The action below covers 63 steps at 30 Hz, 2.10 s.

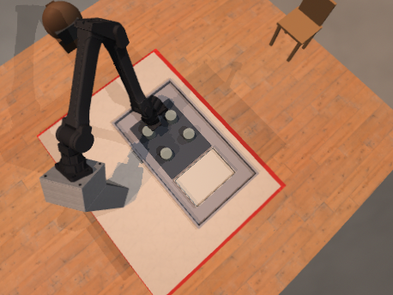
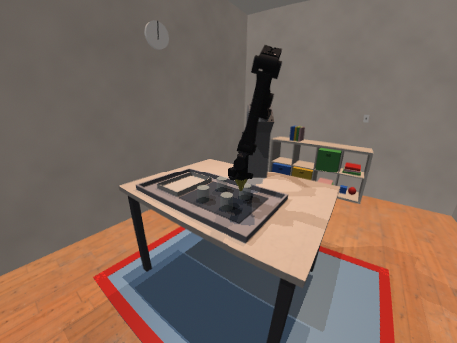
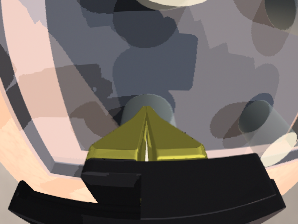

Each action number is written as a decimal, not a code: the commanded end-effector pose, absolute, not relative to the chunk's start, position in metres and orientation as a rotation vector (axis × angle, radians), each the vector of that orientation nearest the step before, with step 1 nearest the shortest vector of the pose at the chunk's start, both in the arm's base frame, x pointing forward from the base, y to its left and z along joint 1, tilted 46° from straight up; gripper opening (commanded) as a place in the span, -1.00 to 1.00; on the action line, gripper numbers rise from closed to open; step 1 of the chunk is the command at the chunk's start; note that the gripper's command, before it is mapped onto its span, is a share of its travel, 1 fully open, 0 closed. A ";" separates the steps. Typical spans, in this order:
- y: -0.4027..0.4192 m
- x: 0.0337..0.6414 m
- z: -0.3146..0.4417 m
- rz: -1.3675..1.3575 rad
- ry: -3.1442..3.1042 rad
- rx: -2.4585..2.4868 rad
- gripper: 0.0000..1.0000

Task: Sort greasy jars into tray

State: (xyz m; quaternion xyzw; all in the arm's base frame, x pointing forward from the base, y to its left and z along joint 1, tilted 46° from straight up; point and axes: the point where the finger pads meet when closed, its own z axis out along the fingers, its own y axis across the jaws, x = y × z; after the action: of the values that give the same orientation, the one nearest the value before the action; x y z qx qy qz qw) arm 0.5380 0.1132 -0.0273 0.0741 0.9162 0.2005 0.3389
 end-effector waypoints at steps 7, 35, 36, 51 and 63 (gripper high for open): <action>0.117 0.527 -0.033 0.528 2.397 0.198 -1.00; 0.118 0.525 -0.035 0.528 2.397 0.198 -1.00; 0.118 0.525 -0.035 0.528 2.397 0.198 -1.00; 0.119 0.523 -0.036 0.528 2.397 0.198 -1.00; 0.119 0.522 -0.037 0.528 2.397 0.198 -1.00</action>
State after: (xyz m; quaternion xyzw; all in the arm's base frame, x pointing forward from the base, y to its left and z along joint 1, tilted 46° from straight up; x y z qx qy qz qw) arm 0.5365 0.1137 -0.0271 0.0749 0.9139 0.2004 0.3450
